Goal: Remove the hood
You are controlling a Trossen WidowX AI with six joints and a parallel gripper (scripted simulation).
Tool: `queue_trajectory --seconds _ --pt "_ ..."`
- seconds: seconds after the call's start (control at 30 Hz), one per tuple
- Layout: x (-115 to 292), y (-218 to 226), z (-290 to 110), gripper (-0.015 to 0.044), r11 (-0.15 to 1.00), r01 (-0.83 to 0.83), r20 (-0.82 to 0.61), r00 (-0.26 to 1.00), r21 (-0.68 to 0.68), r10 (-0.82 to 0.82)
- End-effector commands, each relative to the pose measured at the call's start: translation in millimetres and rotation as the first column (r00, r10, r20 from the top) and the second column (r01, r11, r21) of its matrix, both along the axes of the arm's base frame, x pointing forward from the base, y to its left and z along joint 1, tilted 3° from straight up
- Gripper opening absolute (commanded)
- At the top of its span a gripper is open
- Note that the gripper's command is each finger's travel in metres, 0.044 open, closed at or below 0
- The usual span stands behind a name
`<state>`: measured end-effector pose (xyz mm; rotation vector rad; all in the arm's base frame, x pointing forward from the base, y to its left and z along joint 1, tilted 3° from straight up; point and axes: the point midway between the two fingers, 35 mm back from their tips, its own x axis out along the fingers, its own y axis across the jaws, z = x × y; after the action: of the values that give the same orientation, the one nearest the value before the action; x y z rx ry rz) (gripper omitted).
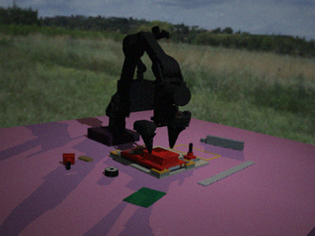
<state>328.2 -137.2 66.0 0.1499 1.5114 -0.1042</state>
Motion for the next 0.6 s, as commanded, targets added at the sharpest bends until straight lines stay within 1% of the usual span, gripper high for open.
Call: queue_trajectory --seconds 0.0,0.57 --pt "-0.1 0.9 -2.5 0.0440 1.000 0.003 0.000 1.000 0.004 -0.003" --pt "0.5 1.1 -10.3 0.0440 1.000 0.003 0.000 1.000 0.004 -0.003"
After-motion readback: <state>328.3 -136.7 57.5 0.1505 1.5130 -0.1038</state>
